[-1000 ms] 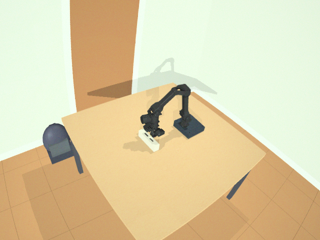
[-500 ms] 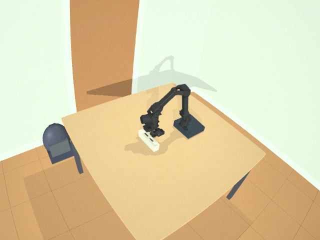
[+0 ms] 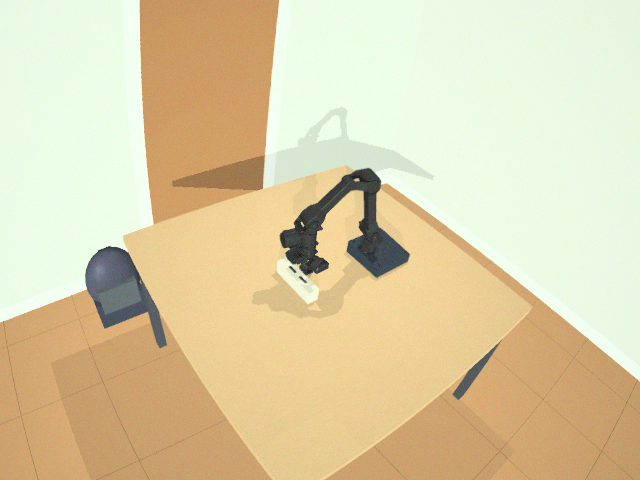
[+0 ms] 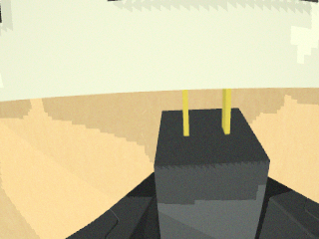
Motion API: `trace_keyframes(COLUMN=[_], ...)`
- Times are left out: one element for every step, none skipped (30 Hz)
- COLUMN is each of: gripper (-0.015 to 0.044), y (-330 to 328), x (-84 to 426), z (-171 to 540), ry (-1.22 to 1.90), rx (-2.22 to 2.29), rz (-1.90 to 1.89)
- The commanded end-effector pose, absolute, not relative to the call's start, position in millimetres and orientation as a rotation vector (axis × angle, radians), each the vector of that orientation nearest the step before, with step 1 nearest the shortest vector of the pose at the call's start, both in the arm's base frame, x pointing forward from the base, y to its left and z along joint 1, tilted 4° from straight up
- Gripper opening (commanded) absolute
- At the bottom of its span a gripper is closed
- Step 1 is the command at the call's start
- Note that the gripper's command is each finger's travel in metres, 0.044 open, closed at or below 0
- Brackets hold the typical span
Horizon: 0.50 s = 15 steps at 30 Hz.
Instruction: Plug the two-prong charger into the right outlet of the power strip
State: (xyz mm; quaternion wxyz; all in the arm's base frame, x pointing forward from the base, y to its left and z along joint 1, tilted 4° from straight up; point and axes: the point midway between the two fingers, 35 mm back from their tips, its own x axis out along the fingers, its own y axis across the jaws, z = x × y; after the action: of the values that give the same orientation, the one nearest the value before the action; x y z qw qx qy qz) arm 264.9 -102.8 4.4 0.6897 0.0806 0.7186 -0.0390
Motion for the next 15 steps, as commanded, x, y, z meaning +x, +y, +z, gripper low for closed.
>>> trace_keyframes(gripper=[0.0,0.0,0.0,0.0,0.0,0.0,0.0,0.0,0.0,0.0,0.0,0.0,0.0,0.0,0.0], y=[-102.6,-102.6,-102.6,-102.7,-102.7,-102.7,-102.7,-102.8,-102.8,-102.8,-102.8,-102.8,-102.9,-102.9,-102.9], x=[266.8,267.0,267.1,267.2,267.3,267.4,267.5,267.7,267.8,267.9,268.0,268.1,268.3,268.4,268.5], z=[5.5,5.5,5.5,5.5,5.5,5.5,5.5,5.5,5.5,5.5,5.5,5.5,5.5,5.5,5.5], ry=[1.603,1.603,1.603,1.603,1.603,1.603,1.603,1.603,1.603,1.603,1.603,1.603,1.603,1.603,1.603], rx=[0.186,0.186,0.186,0.186,0.186,0.186,0.186,0.186,0.186,0.186,0.186,0.186,0.186,0.186,0.186], rz=[-0.088,-0.088,-0.088,-0.088,-0.088,-0.088,-0.088,-0.088,-0.088,-0.088,-0.088,-0.088,-0.088,-0.088,-0.088])
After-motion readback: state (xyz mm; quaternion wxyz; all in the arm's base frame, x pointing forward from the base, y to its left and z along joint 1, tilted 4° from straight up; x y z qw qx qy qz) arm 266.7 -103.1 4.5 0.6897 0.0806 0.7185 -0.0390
